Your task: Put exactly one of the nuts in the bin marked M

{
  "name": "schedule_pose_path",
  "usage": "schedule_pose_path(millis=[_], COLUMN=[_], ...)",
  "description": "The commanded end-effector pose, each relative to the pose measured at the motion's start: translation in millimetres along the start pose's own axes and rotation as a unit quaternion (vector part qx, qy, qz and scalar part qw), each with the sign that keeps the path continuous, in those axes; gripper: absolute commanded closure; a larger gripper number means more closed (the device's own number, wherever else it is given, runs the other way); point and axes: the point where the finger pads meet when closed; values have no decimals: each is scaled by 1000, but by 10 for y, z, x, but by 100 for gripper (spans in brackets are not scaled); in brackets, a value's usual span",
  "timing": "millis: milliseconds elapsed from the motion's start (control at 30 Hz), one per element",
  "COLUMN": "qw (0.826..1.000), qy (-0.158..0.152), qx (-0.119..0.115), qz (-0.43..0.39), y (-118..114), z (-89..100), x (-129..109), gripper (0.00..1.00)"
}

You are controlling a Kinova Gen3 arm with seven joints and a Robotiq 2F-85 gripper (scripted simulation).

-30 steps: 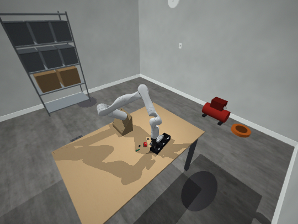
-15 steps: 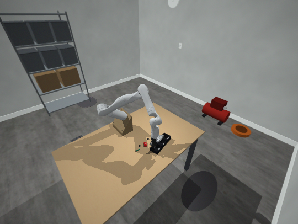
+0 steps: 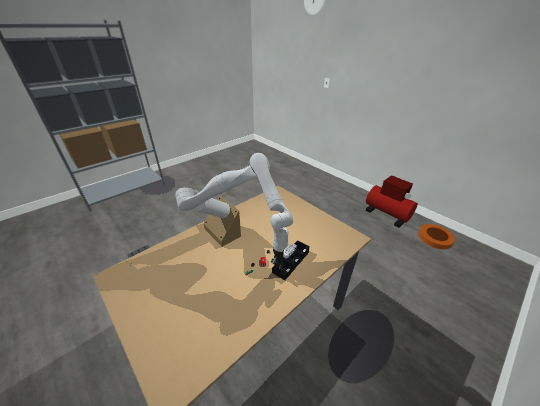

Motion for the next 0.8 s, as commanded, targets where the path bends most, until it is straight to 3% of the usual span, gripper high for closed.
schedule_pose_path(millis=[0, 233, 767], qw=[1000, 1000, 1000], qy=[0, -2, -1], qx=[-1, 0, 1], qz=[0, 1, -2], y=[-1, 4, 7], z=[-7, 3, 222], x=[1, 13, 5], gripper=[91, 91, 91])
Point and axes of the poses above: the point where the finger pads meet when closed, its own z axis back along the fingers, its own y axis across the jaws, x = y × z, and after that the axes turned 15 degrees about -z, right-handed
